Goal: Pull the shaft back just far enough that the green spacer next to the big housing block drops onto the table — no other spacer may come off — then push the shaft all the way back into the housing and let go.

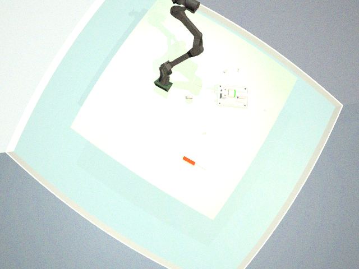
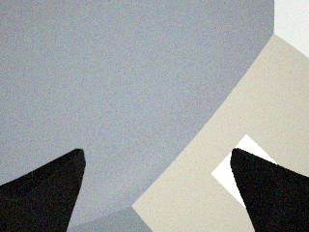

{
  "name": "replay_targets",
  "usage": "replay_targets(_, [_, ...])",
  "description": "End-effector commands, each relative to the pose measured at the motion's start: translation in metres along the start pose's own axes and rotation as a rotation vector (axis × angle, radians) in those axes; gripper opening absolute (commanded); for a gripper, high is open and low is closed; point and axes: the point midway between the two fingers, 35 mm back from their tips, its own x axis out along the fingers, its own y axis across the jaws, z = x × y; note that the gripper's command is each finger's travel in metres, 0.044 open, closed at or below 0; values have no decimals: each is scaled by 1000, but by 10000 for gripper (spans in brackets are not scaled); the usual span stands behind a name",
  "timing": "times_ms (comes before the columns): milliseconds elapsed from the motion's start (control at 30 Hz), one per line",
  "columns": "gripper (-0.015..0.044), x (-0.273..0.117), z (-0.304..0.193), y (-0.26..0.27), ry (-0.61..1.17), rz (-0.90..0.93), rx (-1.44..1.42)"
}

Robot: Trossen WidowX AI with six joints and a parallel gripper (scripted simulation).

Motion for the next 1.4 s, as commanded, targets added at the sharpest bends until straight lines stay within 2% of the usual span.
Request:
replay_targets(0, [426,0,1,-2,-3,-5,1])
replay_targets(33, [440,-2,3,-7,-10,-18,5])
replay_targets(233, [440,-20,19,-71,-63,-196,59])
replay_targets(533, [440,-47,6,-142,-32,-385,89])
replay_targets(633, [440,-63,-11,-176,14,-481,121])
replay_targets(1067, [440,-108,-99,-235,141,-657,348])
replay_targets(1367, [440,-161,-193,-261,416,-790,416])
